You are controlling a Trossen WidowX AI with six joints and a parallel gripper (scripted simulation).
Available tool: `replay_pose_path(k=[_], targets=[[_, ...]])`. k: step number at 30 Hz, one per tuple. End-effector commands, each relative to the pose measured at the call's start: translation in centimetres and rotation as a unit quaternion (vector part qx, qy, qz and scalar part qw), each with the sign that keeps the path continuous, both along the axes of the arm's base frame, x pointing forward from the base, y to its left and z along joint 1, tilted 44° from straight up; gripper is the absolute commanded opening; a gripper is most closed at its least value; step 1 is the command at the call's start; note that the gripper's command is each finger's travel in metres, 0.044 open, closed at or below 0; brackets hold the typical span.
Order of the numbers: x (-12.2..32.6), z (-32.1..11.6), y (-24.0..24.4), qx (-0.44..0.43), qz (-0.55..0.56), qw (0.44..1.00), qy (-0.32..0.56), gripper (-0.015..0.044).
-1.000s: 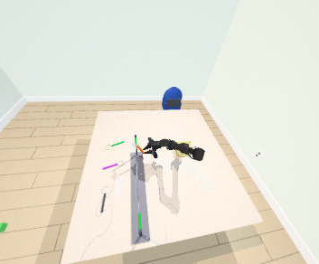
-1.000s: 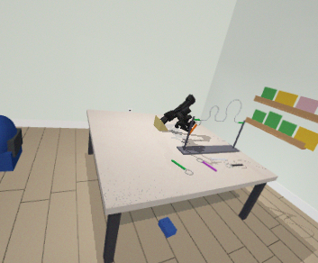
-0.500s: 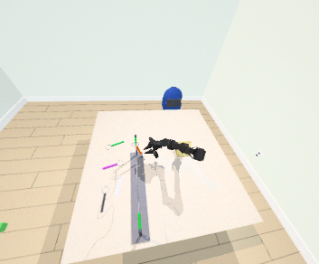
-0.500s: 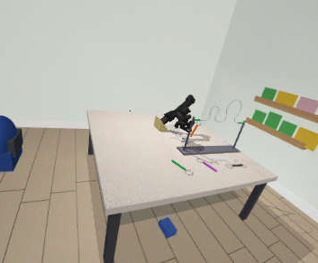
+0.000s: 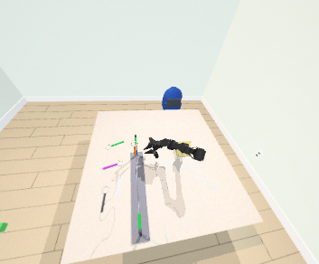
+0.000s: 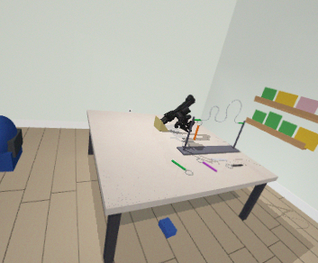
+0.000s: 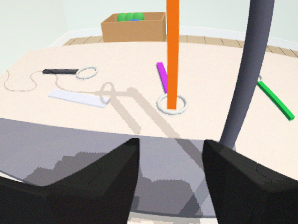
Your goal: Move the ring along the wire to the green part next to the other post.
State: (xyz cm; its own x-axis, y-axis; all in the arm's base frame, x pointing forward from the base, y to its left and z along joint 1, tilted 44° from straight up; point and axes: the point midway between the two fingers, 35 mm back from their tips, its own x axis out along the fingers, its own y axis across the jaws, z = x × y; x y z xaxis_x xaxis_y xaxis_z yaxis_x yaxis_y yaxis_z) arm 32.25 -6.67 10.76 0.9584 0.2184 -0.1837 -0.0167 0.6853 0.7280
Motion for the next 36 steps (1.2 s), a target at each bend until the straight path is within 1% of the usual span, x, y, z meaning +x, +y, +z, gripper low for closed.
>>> replay_pose_path(k=[1, 2, 4, 9, 12, 13, 36], targets=[[-0.1, -0.2, 0.1, 0.000, 0.003, 1.000, 0.002, 0.0160], [-0.1, -0.2, 0.1, 0.000, 0.003, 1.000, 0.002, 0.0160], [-0.5, 0.1, -0.2, 0.000, 0.000, 1.000, 0.001, 0.0212], [-4.3, 0.8, -1.0, 0.000, 0.000, 1.000, 0.001, 0.0344], [-4.8, 0.9, -1.1, 0.000, 0.000, 1.000, 0.001, 0.0423], [-4.8, 0.9, -1.1, 0.000, 0.000, 1.000, 0.001, 0.0440], [-4.8, 0.9, -1.1, 0.000, 0.000, 1.000, 0.001, 0.0440]])
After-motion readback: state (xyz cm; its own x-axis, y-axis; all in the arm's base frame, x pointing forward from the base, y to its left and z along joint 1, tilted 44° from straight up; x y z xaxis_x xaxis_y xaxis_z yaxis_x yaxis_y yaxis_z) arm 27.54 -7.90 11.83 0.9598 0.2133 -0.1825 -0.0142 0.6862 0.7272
